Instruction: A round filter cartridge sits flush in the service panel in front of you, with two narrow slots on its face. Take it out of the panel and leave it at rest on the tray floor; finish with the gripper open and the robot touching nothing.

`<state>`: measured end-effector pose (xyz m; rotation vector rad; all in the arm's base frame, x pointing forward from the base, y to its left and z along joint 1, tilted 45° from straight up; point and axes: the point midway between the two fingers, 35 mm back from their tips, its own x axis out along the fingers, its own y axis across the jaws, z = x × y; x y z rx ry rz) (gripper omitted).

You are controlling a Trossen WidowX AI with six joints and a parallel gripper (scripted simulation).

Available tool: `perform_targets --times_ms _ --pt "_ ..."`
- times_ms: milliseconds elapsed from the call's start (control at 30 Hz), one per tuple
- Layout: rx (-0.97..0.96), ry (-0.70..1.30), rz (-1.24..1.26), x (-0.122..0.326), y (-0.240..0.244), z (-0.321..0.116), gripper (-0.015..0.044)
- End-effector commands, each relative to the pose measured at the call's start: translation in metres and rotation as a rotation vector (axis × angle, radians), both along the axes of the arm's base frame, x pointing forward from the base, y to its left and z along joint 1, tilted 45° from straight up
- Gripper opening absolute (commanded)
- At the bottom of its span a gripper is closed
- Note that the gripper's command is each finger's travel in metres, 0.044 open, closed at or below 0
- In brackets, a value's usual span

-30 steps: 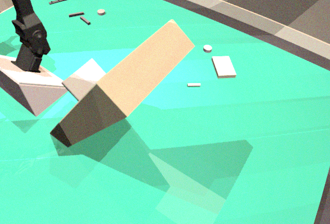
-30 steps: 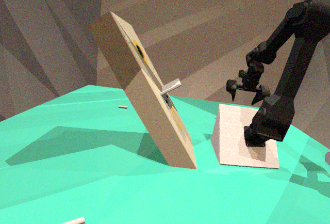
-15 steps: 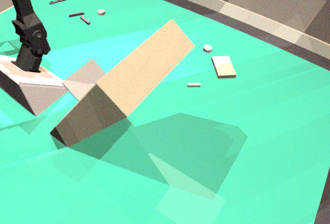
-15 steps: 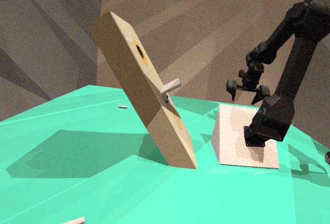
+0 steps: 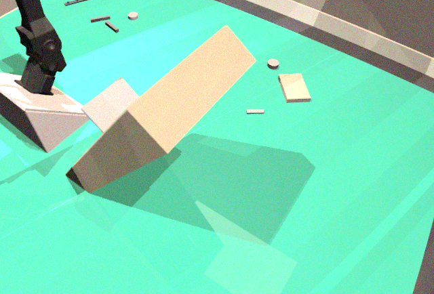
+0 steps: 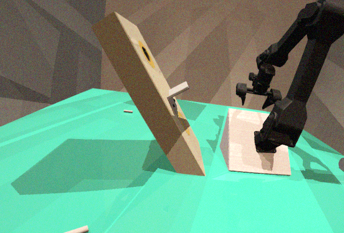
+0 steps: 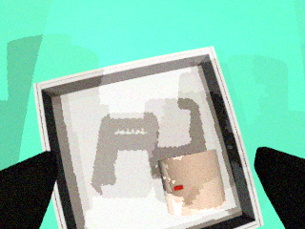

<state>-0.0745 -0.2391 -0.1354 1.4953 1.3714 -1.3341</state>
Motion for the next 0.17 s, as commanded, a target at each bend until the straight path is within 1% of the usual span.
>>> perform_targets --times_ms 0,133 --pt "0.001 0.0 0.001 0.0 0.0007 -0.0001 0.044" --pt "0.001 0.0 0.001 0.0 0.0007 -0.0001 0.044"
